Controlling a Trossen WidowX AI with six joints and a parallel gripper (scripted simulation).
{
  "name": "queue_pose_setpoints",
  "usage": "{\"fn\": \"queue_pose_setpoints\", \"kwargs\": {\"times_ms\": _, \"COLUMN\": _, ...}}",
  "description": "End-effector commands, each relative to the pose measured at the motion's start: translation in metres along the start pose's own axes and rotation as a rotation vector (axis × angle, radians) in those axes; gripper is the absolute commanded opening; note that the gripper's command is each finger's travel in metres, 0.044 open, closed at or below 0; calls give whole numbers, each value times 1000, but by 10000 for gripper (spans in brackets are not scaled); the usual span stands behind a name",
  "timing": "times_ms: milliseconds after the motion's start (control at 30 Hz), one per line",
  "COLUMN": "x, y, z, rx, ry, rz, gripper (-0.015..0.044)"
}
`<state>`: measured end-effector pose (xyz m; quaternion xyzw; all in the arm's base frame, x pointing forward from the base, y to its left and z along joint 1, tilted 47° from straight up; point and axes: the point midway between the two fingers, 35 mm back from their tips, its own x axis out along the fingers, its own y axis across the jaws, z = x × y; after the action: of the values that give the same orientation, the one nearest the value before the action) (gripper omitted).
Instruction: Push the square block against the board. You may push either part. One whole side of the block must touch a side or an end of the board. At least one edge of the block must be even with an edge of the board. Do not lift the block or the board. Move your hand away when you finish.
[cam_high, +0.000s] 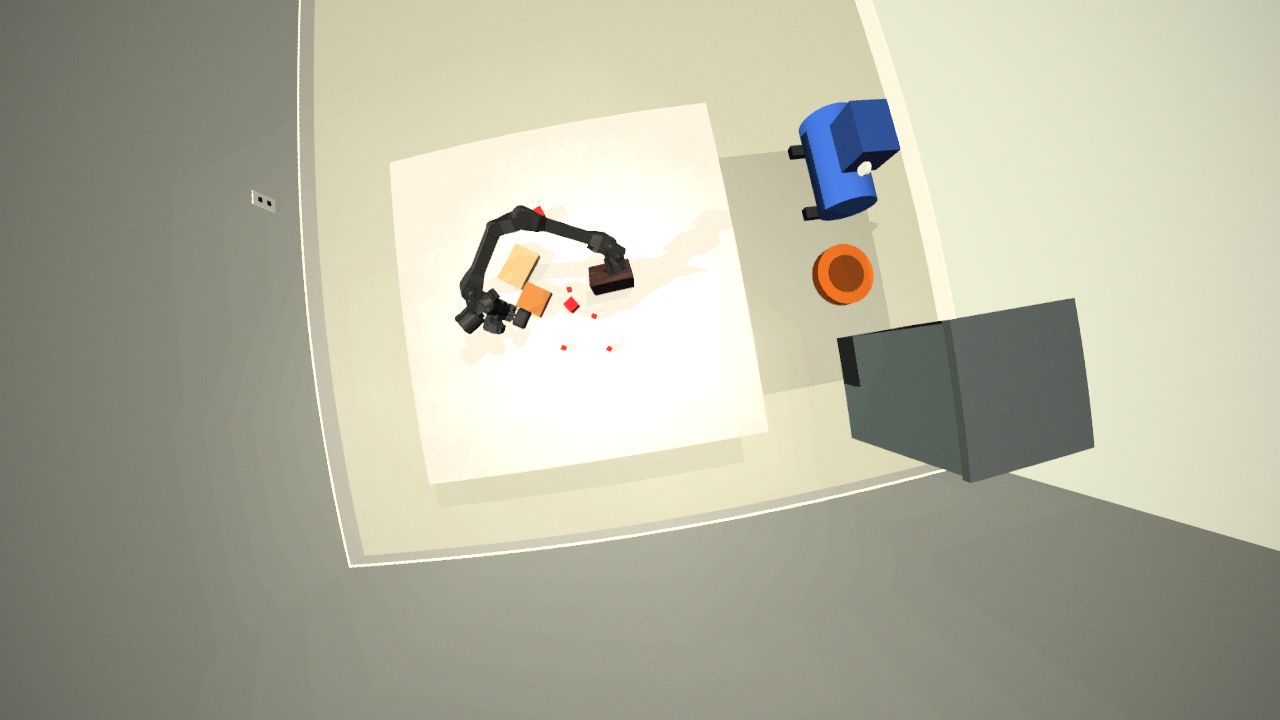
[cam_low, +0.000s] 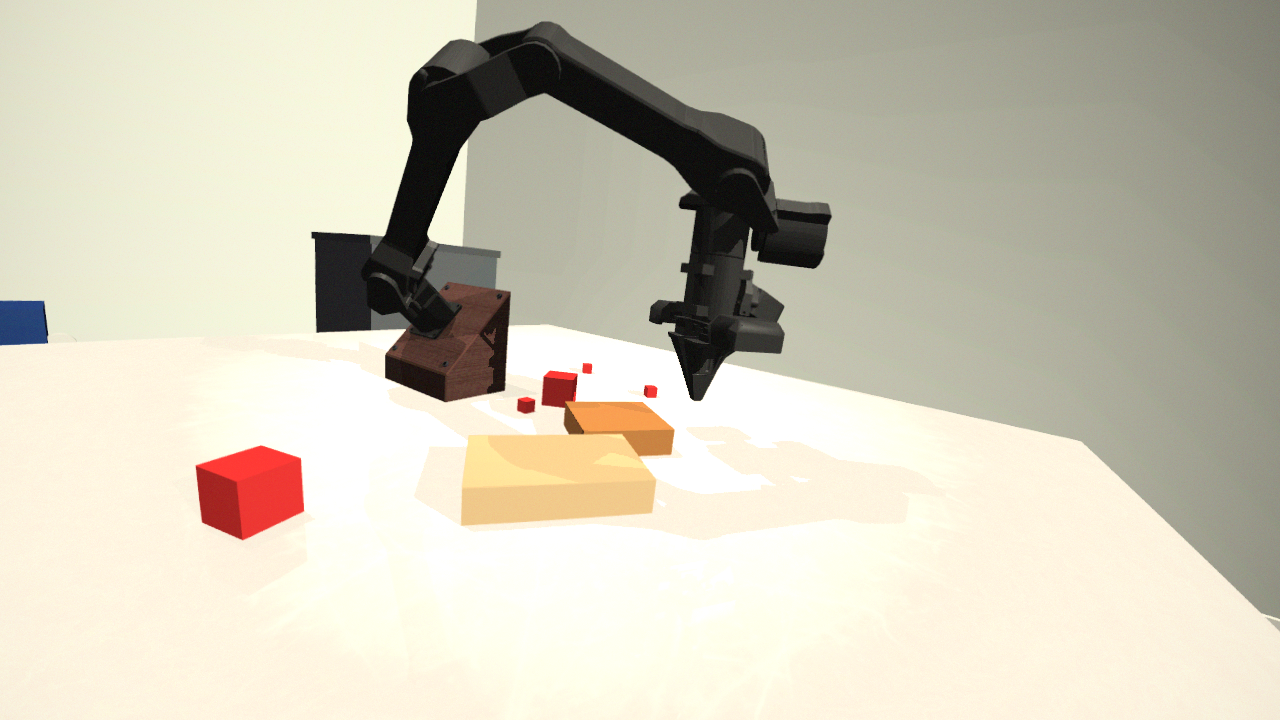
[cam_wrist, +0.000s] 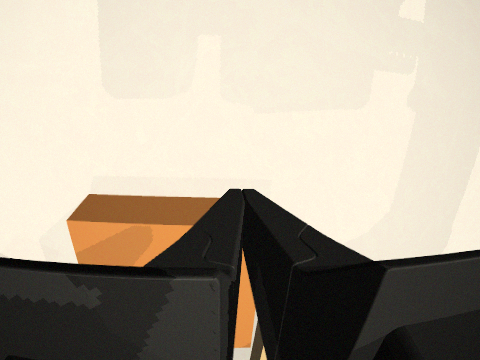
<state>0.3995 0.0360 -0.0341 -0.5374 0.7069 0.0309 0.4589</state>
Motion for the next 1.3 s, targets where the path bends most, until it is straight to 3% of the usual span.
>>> {"fn": "queue_pose_setpoints", "kwargs": {"times_ms": 0, "x": -1, "y": -1, "z": -1, "rx": 18, "ry": -8, "rz": -9, "gripper": 0}}
{"fn": "queue_pose_setpoints", "kwargs": {"times_ms": 167, "x": 51, "y": -2, "z": -1, "rx": 18, "ry": -6, "rz": -10, "gripper": 0}}
{"fn": "queue_pose_setpoints", "kwargs": {"times_ms": 1267, "x": 51, "y": -4, "z": -18, "rx": 17, "ry": -6, "rz": -10, "gripper": 0}}
